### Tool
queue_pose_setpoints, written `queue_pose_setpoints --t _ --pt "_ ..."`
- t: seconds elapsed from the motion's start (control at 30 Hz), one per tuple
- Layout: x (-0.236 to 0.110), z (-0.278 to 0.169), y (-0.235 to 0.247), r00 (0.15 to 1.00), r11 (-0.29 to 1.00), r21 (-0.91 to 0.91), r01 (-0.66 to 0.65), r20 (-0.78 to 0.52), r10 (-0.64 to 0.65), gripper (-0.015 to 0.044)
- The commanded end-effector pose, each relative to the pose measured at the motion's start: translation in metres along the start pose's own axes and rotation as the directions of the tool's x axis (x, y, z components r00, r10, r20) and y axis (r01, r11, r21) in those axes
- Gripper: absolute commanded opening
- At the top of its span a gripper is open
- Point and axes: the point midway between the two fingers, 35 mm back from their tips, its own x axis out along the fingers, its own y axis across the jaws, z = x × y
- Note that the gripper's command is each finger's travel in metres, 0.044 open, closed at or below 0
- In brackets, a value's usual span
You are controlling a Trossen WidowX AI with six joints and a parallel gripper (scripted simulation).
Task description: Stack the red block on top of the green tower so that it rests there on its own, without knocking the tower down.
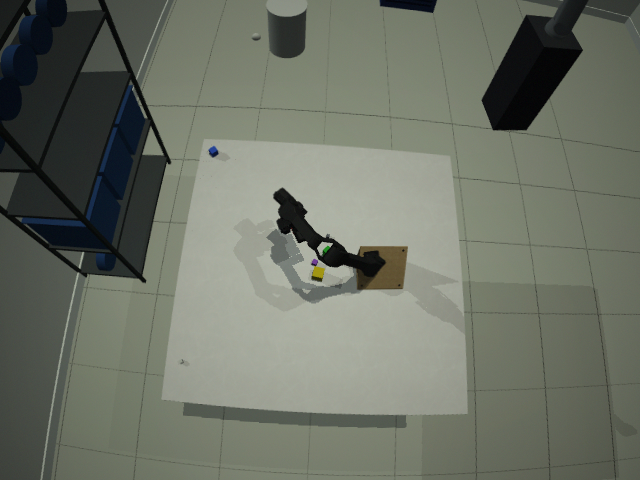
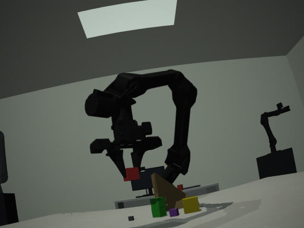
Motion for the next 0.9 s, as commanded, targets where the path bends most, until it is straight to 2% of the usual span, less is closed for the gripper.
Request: queue_pose_setpoints --t 0.0,0.87 --pt "-0.001 -0.011 0.009 1.0 1.0 -0.003 0.0 -0.004 0.0 0.0" --pt "0.001 -0.077 0.081 1.0 1.0 0.003 -0.003 -0.009 0.003 0.0"
